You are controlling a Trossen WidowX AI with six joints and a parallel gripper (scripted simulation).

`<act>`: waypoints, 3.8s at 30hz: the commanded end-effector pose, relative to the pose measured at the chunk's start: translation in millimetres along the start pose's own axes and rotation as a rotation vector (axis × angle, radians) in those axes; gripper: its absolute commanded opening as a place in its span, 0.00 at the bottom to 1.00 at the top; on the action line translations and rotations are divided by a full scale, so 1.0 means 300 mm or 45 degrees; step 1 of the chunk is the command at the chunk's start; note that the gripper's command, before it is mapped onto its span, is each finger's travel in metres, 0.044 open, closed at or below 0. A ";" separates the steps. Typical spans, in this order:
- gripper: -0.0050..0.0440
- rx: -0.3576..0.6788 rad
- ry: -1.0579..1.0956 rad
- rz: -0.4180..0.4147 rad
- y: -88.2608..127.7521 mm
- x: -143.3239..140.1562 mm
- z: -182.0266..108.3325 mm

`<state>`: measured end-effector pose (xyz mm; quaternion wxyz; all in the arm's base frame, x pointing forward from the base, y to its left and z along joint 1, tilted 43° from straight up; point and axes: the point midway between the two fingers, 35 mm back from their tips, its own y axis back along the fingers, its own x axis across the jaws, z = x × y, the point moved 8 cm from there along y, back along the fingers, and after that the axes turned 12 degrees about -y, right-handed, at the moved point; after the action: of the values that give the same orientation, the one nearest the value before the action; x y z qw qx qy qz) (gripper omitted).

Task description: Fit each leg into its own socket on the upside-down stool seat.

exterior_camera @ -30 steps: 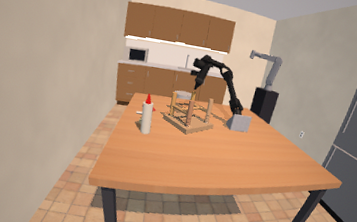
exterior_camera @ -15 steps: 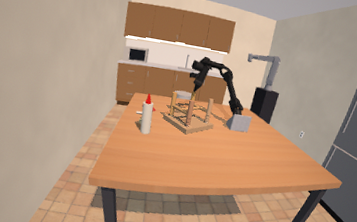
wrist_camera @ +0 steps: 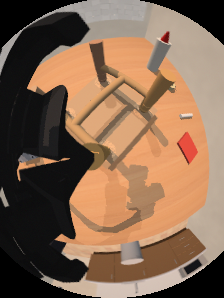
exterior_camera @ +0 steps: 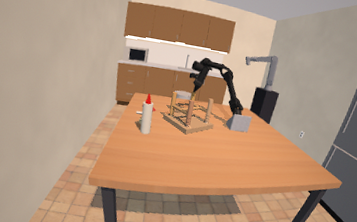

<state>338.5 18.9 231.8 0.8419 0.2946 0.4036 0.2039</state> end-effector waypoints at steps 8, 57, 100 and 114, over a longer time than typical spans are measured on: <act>0.10 0.022 0.004 -0.012 -0.056 0.002 -0.015; 0.10 0.021 0.329 0.100 0.118 0.364 0.004; 0.10 0.067 0.770 0.197 0.031 0.755 -0.205; 0.10 0.068 0.771 0.197 -0.007 0.756 -0.213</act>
<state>421.2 174.7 72.5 0.6566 0.2713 0.6180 0.3366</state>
